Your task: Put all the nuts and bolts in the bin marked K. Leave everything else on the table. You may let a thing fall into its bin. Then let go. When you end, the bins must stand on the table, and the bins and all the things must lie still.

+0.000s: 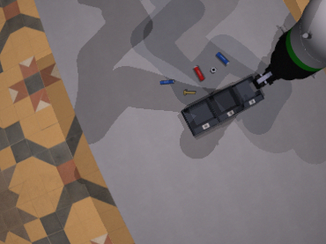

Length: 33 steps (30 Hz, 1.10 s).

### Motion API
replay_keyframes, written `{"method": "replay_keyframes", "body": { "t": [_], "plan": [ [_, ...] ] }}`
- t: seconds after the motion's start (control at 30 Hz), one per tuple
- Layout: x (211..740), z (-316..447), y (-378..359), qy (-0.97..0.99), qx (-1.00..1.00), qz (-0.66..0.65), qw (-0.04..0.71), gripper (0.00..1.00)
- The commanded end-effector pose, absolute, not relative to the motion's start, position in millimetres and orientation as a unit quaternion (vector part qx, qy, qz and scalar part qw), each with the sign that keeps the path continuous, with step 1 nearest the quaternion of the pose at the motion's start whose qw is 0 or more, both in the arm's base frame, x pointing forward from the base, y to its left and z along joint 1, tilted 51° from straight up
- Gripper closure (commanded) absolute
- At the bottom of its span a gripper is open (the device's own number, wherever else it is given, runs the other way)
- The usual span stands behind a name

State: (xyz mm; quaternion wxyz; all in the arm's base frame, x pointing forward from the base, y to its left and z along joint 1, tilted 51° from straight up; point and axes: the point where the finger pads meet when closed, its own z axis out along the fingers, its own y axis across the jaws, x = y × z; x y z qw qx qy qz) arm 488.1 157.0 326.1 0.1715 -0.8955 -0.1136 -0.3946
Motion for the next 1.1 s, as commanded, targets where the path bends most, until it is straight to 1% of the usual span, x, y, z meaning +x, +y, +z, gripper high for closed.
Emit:
{"method": "replay_keyframes", "body": {
  "t": [0.0, 0.13, 0.47, 0.5, 0.87, 0.97, 1.03, 1.07],
  "plan": [
    [471.4, 341.6, 147.7, -0.114, -0.896, -0.394, 0.171, 0.95],
    [449.2, 362.6, 134.5, -0.114, -0.896, -0.394, 0.171, 0.95],
    [447.6, 364.1, 133.5, -0.114, -0.896, -0.394, 0.171, 0.95],
    [450.1, 357.1, 129.8, -0.091, -0.898, -0.39, 0.181, 0.82],
    [478.2, 280.3, 88.4, 0.118, -0.895, -0.339, 0.263, 0.82],
    [485.8, 259.4, 77.1, 0.174, -0.887, -0.323, 0.282, 0.82],
    [485.8, 259.4, 77.1, 0.174, -0.887, -0.323, 0.282, 0.82],
    [488.4, 252.4, 73.3, 0.223, -0.875, -0.306, 0.301, 0.82]
  ]
}}
